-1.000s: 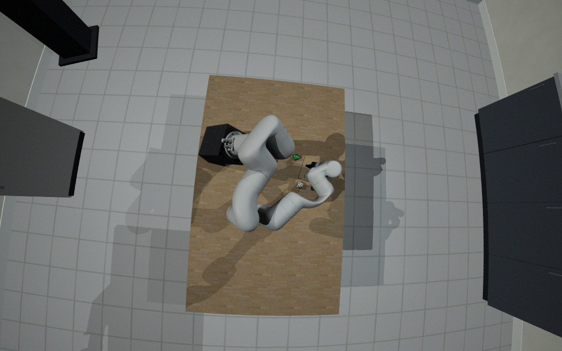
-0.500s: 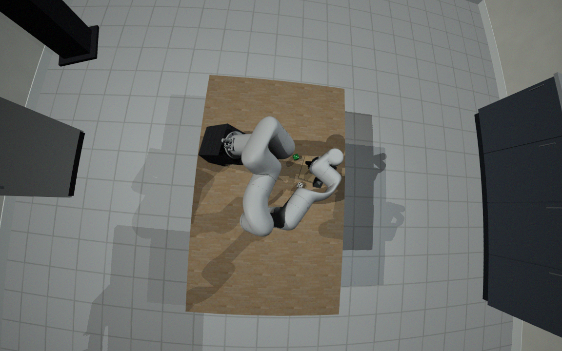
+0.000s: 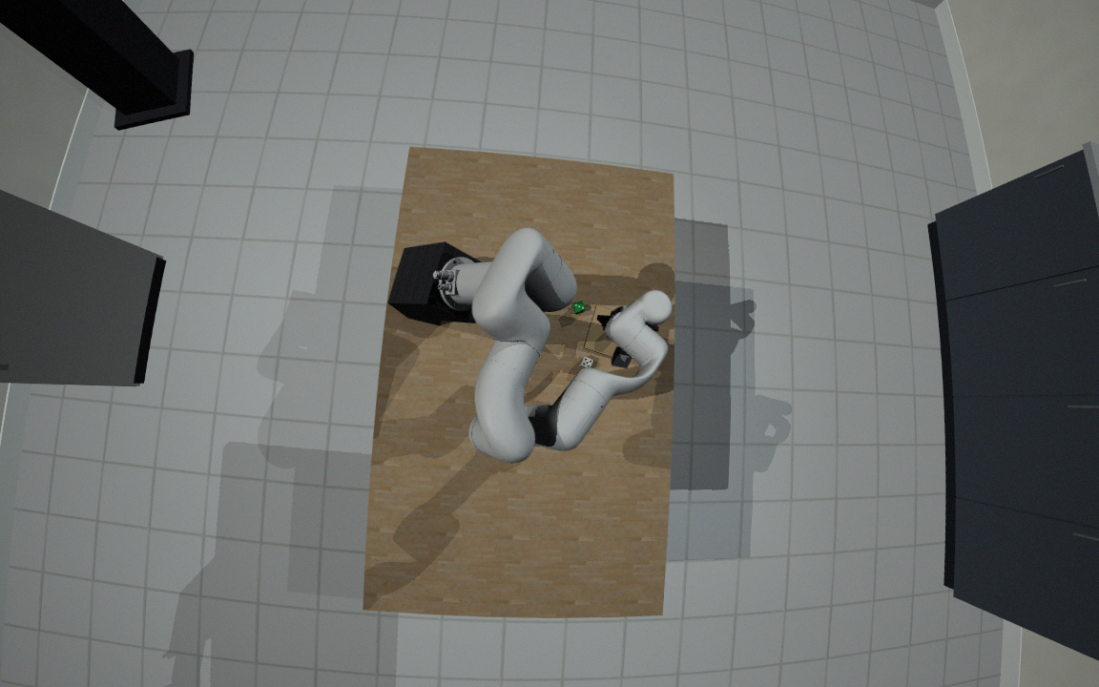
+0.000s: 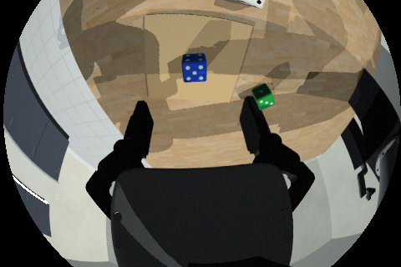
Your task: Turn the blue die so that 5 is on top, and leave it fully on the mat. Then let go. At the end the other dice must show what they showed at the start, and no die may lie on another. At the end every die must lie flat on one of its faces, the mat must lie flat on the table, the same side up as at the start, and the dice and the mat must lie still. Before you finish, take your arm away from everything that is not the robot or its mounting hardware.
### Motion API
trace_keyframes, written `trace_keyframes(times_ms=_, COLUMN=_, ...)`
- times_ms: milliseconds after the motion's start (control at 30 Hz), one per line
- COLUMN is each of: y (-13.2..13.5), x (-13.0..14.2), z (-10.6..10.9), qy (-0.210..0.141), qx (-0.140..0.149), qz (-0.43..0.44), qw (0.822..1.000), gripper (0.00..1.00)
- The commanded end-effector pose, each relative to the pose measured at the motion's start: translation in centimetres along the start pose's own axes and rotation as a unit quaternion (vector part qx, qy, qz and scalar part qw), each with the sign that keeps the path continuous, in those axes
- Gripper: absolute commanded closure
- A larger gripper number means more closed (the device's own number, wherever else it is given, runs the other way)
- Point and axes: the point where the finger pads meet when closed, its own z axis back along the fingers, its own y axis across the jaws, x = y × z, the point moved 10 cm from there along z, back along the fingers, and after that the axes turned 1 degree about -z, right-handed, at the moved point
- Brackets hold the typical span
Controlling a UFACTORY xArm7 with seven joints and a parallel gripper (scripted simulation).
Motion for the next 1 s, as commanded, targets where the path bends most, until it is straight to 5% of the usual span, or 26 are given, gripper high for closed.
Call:
trace_keyframes(times_ms=0, y=0.0, x=0.0, z=0.6, qy=0.000, qx=-0.001, qz=0.000, qw=1.000, gripper=0.00)
trace_keyframes(times_ms=633, y=0.0, x=0.0, z=8.5, qy=0.000, qx=-0.001, qz=0.000, qw=1.000, gripper=0.00)
trace_keyframes(times_ms=967, y=0.0, x=0.0, z=9.2, qy=0.000, qx=-0.001, qz=0.000, qw=1.000, gripper=0.00)
